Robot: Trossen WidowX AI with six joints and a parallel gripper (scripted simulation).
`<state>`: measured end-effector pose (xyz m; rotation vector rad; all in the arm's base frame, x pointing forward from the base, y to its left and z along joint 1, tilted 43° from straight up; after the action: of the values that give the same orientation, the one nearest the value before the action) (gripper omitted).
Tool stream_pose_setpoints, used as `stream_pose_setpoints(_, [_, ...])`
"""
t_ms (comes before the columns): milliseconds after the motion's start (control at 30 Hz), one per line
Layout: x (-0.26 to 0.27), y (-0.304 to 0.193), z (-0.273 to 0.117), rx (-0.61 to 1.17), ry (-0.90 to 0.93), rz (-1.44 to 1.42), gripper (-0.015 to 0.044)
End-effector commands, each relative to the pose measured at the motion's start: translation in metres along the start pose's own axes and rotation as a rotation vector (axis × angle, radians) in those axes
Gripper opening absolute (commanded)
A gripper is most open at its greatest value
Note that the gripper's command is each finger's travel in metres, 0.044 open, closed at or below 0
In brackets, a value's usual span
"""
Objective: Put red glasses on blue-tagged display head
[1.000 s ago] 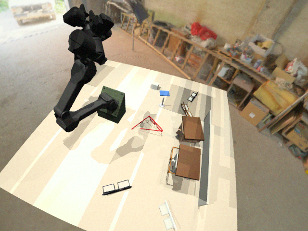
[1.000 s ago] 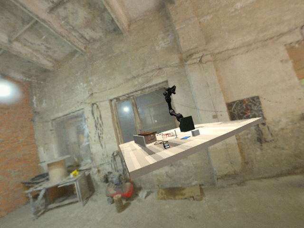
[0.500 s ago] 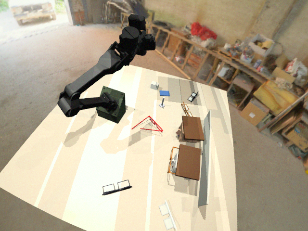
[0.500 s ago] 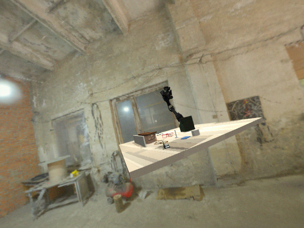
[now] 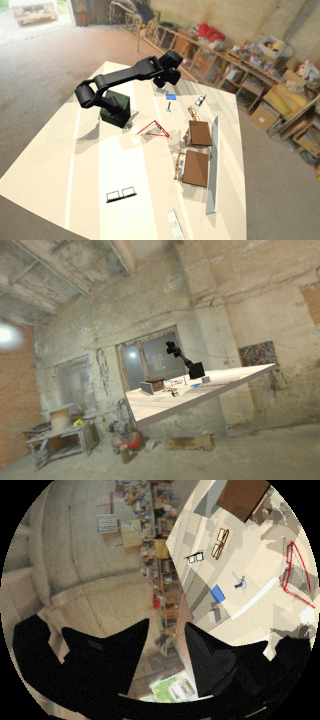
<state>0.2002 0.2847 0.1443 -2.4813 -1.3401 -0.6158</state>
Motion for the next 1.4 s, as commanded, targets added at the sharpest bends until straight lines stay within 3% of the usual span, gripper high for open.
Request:
stream_pose_setpoints(0, [-0.036, 0.039, 0.033, -0.175, -0.228, 0.041, 0.02])
stream_pose_setpoints(233, [-0.097, 0.089, 0.061, -0.376, -0.563, 0.039, 0.02])
stream_pose_setpoints(533, [-0.168, 0.134, 0.063, -0.563, -1.008, -0.006, 0.02])
stream_pose_setpoints(900, [-0.174, 0.133, 0.057, -0.566, -1.018, -0.008, 0.02])
stream_pose_setpoints(1000, [-0.174, 0.133, 0.057, -0.566, -1.018, -0.008, 0.0121])
stream_pose_setpoints(1367, [-0.174, 0.133, 0.057, -0.566, -1.017, -0.008, 0.012])
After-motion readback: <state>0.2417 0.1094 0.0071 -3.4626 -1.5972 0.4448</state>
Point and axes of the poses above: the point midway between the two fingers, 35 mm back from their tips, its own z axis out along the fingers, its own x axis across the jaws, y = z × x, the point moved 7 cm from there along -z, back along the fingers, and after that the axes turned 15 degrees about z, right-handed, at the moved point
